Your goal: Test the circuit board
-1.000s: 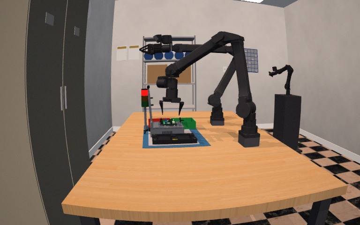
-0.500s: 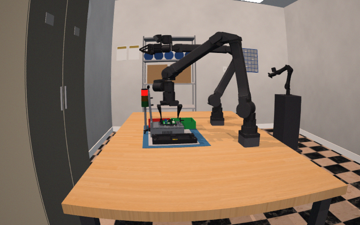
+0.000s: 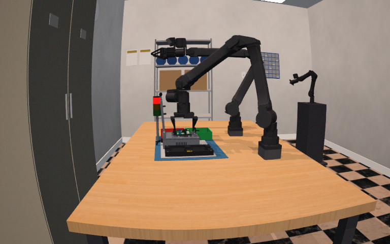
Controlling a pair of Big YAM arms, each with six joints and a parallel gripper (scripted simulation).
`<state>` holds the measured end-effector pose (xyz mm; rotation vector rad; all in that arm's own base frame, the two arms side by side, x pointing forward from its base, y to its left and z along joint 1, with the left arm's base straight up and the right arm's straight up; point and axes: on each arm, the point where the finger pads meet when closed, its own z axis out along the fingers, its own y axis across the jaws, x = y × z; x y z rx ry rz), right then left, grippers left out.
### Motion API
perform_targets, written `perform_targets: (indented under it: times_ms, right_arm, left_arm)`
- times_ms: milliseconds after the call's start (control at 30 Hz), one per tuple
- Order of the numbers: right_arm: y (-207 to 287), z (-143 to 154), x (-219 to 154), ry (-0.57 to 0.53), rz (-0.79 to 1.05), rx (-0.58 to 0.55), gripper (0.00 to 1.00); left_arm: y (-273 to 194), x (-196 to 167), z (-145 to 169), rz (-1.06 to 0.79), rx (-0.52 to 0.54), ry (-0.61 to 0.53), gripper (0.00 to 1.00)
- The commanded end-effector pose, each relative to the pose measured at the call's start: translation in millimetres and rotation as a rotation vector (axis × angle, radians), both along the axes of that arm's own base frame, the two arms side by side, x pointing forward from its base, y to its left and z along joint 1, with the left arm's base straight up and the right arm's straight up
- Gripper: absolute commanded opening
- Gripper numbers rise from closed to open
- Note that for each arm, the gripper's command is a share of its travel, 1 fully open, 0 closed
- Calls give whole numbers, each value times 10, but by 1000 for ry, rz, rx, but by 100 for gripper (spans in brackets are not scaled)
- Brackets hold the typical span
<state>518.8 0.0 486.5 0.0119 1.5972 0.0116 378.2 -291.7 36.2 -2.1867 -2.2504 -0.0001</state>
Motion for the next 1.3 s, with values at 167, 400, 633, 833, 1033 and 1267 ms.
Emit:
perform_targets:
  times_ms: [167,400,633,833,1033,1267]
  right_arm:
    - [-4,118,-6,-37,0,-15,100]
    - [-4,118,-6,-37,0,-15,100]
    - [-4,118,-6,-37,0,-15,100]
    - [-4,118,-6,-37,0,-15,100]
    - [-4,118,-6,-37,0,-15,100]
    - [-4,118,-6,-37,0,-15,100]
  left_arm:
    - [-42,-4,-67,0,-7,-7,98]
    - [-38,36,-16,0,-9,-11,98]
    - [-38,36,-16,0,-9,-11,85]
    - [-38,36,-16,0,-9,-11,78]
    - [-38,36,-16,0,-9,-11,70]
    - [-38,36,-16,0,-9,-11,23]
